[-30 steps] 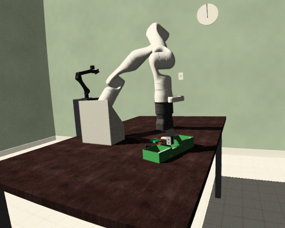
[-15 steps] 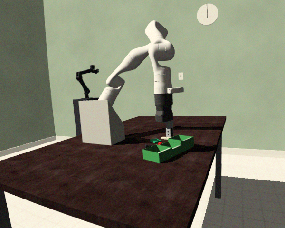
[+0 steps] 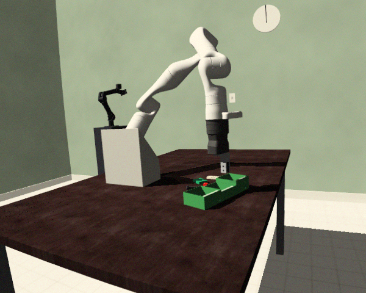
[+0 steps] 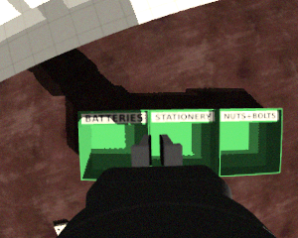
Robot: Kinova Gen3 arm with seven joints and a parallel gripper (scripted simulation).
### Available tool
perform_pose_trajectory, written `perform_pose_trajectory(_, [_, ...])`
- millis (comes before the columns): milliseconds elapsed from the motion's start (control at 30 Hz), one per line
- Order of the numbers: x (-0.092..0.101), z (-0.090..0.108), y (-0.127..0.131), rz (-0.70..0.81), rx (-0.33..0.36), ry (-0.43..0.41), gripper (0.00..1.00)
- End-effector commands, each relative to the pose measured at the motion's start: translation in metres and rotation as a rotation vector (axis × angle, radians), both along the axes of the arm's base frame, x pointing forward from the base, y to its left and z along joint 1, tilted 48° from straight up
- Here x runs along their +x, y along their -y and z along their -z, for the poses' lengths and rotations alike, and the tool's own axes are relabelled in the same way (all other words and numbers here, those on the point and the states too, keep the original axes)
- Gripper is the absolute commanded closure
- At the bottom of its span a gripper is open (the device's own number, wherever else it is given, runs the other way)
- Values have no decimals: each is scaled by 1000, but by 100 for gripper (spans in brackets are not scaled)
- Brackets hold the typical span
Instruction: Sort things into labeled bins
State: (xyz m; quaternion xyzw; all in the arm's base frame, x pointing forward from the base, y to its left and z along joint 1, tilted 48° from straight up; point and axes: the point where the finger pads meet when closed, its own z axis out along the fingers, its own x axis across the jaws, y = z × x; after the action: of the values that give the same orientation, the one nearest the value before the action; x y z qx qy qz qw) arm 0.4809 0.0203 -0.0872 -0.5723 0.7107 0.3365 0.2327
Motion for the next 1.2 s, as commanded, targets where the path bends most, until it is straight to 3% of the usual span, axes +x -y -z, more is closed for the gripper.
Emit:
perform_pose_trajectory(0, [7, -16, -10, -10, -7, 14, 69])
perform_pose_trajectory(167, [13, -33, -26, -10, -7, 14, 69])
perform_pose_trajectory(367, [13, -33, -26, -10, -7, 14, 69])
perform_pose_trajectory(1167, [10, 6, -69, -10, -7, 14, 69])
